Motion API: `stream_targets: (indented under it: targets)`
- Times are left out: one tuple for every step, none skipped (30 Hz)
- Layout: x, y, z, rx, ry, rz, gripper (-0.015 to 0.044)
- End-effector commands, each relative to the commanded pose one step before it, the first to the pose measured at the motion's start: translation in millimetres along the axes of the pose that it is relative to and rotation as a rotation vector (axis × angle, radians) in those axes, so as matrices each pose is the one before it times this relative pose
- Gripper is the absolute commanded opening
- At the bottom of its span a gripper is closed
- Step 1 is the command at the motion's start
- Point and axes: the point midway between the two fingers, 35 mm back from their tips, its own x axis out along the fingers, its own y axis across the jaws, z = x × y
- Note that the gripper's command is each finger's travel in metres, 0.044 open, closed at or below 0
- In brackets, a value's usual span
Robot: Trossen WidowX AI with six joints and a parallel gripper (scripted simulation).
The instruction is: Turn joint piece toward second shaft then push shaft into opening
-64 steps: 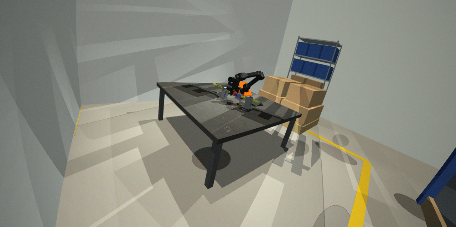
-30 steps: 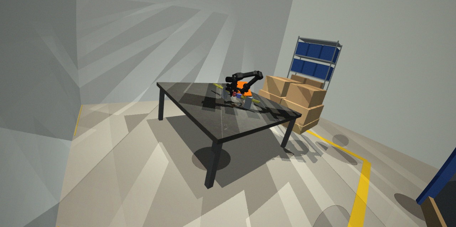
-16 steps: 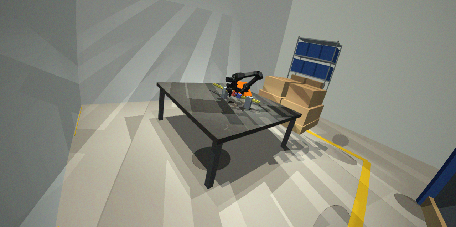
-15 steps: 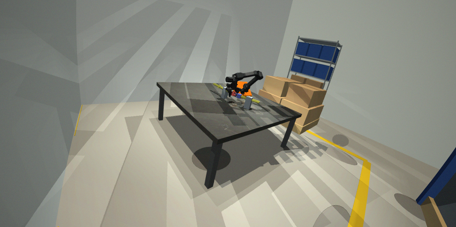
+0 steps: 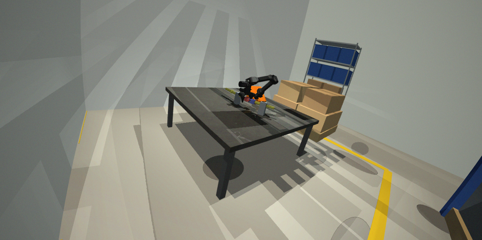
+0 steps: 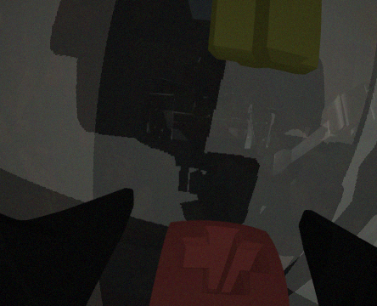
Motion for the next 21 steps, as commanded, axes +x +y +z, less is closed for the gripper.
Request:
stream_targets:
  targets:
    - [-10.64,1.68,-3.91,-0.0045,-0.08819,0.00824,0.044]
    - [-3.62,-0.11,-0.39,0.0008,-0.0346,0.00119,0.044]
    - [-3.83,-0.13,-0.29,0.001,-0.03454,0.00219,0.044]
    - [-4.02,-0.15,-0.18,0.0013,-0.03446,0.00318,0.044]
    - [-4.14,-0.37,0.09,0.0033,-0.02763,0.00704,0.044]
    - [-2.54,-0.22,0.12,0.0021,-0.01652,0.00454,0.044]
    - [-0.85,-0.07,0.05,0.0007,-0.0055,0.00157,0.044]
    - [0.0,0.0,0.0,0.0,0.0,0.0,0.044]
    - [0.0,0.0,0.0,0.0,0.0,0.0,0.044]
    - [0.0,0.0,0.0,0.0,0.0,0.0,0.044]
    - [0.0,0.0,0.0,0.0,0.0,0.0,0.044]
    - [0.0,0.0,0.0,0.0,0.0,0.0,0.044]
    - [0.0,0.0,0.0,0.0,0.0,0.0,0.044]
    - [-0.68,0.13,0.2,-0.0055,0.00049,0.00091,0.044]
    - [-2.05,0.37,0.61,-0.0166,0.00142,0.00276,0.044]
    - [-3.42,0.57,1.02,-0.0277,0.00224,0.00469,0.044]
    - [-4.11,0.61,1.23,-0.0333,0.00247,0.00578,0.044]
    - [-4.12,0.53,1.23,-0.0333,0.00223,0.00594,0.044]
    - [-4.12,0.45,1.23,-0.0333,0.00197,0.00608,0.044]
    - [-4.13,0.38,1.22,-0.0333,0.00171,0.00621,0.044]
    - [-4.13,0.3,1.21,-0.0333,0.00144,0.00633,0.044]
